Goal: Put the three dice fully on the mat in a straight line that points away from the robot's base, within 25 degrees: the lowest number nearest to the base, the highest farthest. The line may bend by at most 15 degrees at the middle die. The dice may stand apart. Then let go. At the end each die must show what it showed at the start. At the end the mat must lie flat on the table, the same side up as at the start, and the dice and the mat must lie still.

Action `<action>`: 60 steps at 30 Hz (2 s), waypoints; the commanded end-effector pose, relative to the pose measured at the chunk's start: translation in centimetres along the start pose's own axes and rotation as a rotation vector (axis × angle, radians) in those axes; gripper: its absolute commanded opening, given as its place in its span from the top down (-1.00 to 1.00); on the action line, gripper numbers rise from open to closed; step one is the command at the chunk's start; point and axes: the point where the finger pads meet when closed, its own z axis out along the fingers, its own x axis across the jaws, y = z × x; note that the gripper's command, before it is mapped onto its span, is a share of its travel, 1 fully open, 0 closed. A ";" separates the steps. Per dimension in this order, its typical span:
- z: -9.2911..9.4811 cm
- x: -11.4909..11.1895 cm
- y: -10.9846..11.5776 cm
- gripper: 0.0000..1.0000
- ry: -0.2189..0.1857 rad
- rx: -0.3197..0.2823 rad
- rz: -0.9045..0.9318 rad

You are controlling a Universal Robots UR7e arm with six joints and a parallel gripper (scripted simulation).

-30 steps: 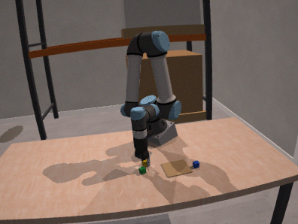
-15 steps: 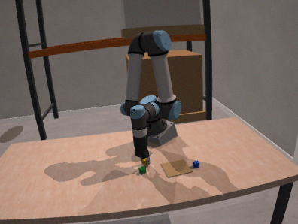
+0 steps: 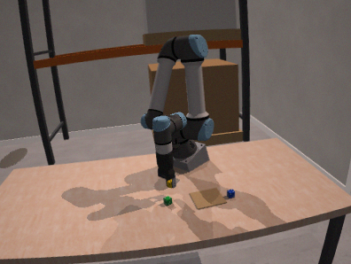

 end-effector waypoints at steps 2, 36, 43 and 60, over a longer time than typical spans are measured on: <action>-1.7 0.0 0.0 -0.14 0.000 -0.002 0.000; -5.4 0.1 -0.1 -0.14 0.000 -0.001 0.006; -5.4 1.4 -0.8 -0.14 0.001 0.002 0.062; -5.5 7.8 -5.2 -0.14 -0.001 0.009 0.372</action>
